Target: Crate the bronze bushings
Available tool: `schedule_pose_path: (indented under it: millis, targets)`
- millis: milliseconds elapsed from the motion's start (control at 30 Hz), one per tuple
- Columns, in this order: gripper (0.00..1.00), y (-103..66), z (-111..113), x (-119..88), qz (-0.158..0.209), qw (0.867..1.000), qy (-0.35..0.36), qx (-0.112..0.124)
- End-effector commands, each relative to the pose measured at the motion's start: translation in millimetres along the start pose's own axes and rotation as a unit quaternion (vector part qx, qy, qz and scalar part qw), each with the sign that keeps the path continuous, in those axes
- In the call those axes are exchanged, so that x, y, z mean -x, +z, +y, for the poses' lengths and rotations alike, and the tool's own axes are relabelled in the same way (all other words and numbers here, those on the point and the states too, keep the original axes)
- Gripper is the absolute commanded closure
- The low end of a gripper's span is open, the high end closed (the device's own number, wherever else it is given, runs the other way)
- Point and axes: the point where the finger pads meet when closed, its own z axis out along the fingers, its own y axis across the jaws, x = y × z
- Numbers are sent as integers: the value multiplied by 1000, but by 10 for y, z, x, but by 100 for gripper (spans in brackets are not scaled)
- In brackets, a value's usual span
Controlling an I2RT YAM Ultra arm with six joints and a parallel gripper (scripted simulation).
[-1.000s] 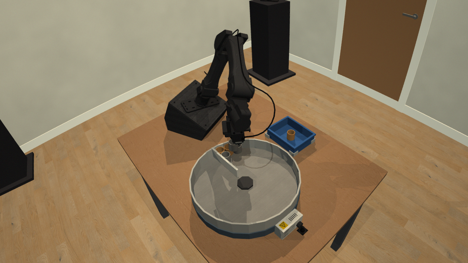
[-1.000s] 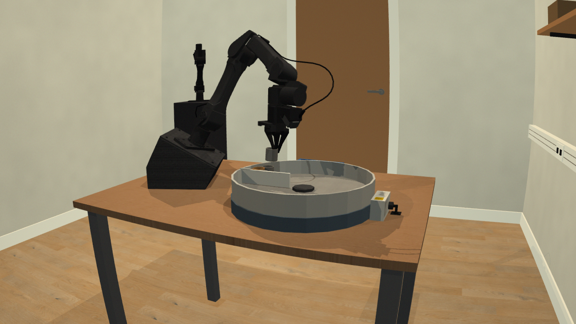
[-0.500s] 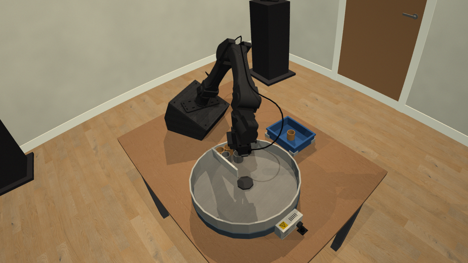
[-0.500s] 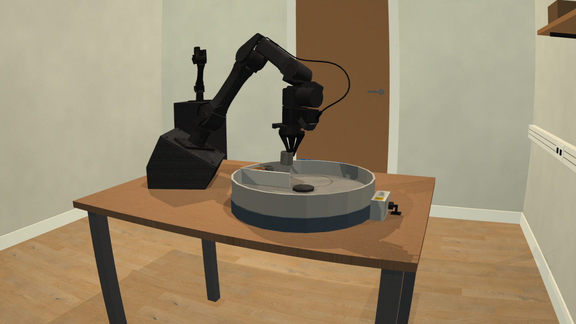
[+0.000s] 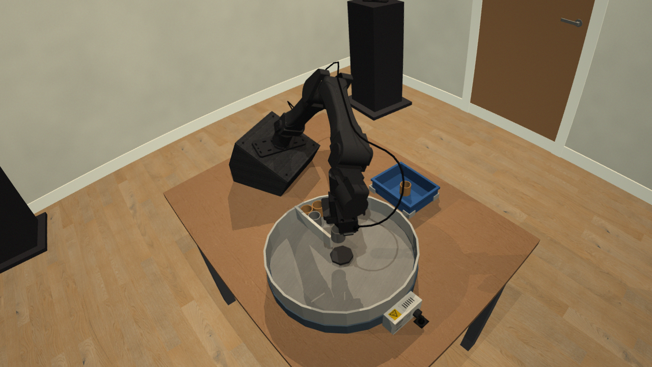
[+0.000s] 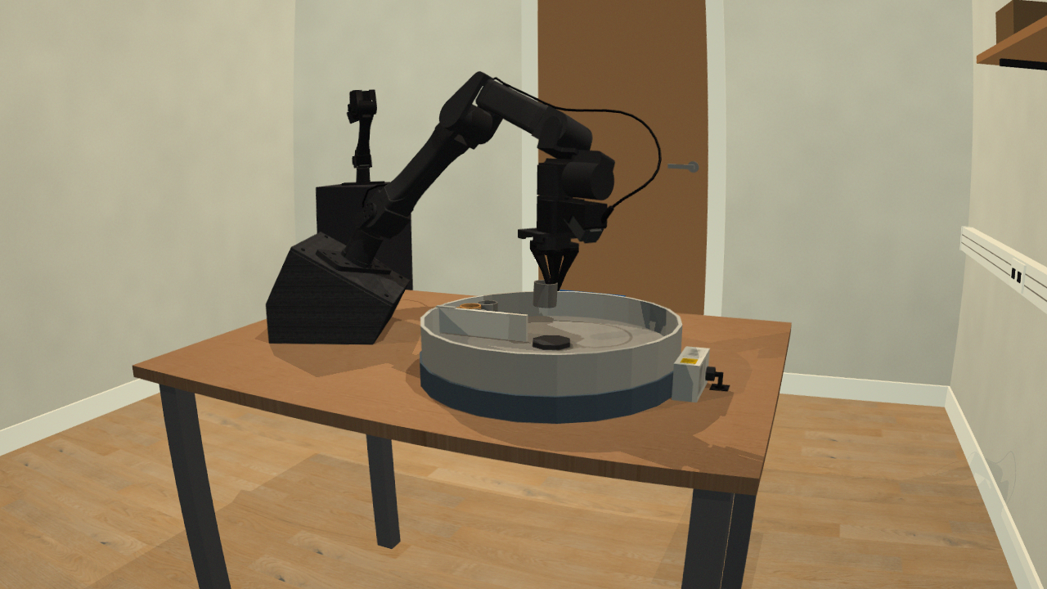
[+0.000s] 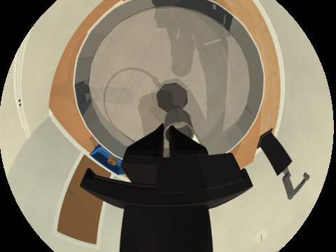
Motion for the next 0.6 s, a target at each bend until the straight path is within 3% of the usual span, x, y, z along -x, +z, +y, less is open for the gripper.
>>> schedule_pose_path:
  millis: [0,133,200,367,567]
  targets:
    - [100,-199,10,120,-13,1000,2,2]
    - [100,-201,21,180,-13,1000,2,2]
    - [100,-308,68,200,-25,1000,-3,4]
    - [100,-213,32,215,-14,1000,1,2]
    - [100,-317,76,221,-26,1000,-3,4]
